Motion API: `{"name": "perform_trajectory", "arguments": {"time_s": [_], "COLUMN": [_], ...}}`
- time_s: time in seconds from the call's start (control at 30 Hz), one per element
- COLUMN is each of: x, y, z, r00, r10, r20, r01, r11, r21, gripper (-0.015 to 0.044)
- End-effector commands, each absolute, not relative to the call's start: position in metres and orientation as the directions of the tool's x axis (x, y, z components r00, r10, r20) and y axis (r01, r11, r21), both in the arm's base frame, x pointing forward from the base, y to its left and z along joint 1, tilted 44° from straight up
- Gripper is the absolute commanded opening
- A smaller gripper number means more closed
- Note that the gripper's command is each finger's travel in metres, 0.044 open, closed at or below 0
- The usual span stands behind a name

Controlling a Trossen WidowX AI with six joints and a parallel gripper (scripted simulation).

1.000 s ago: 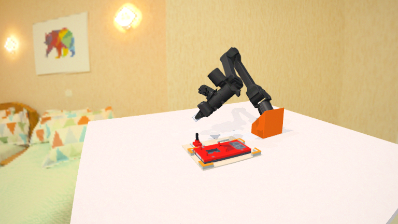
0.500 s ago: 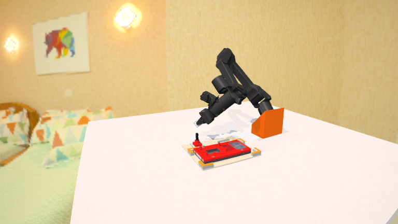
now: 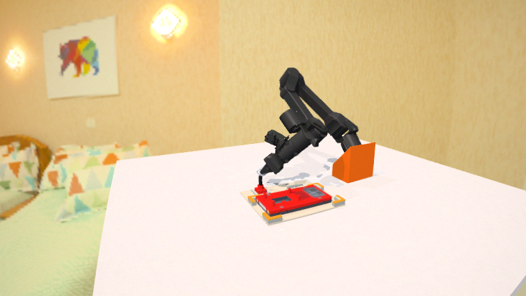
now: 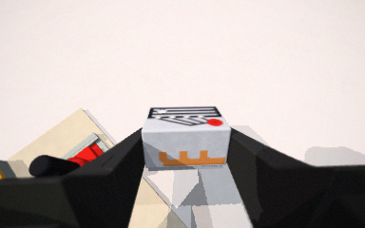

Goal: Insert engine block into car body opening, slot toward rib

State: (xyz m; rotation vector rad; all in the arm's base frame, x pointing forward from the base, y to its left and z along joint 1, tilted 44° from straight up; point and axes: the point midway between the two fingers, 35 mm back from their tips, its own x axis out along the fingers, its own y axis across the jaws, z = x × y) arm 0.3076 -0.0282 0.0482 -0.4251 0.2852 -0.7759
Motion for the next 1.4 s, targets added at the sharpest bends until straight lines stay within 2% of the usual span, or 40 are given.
{"name": "perform_trajectory", "arguments": {"time_s": [0.0, 0.5, 1.07, 1.37], "x": [0.309, 0.313, 0.313, 0.313], "y": [-0.034, -0.051, -0.049, -0.049], "z": [0.042, 0.026, 0.027, 0.027], "r00": [0.682, 0.667, 0.67, 0.671], "r10": [-0.724, -0.732, -0.729, -0.729], "r20": [-0.105, -0.141, -0.139, -0.138], "r01": [0.61, 0.608, 0.606, 0.606], "r11": [0.642, 0.644, 0.645, 0.646], "r21": [-0.464, -0.464, -0.466, -0.465], "gripper": [0.0, 0.0, 0.044, 0.044]}}
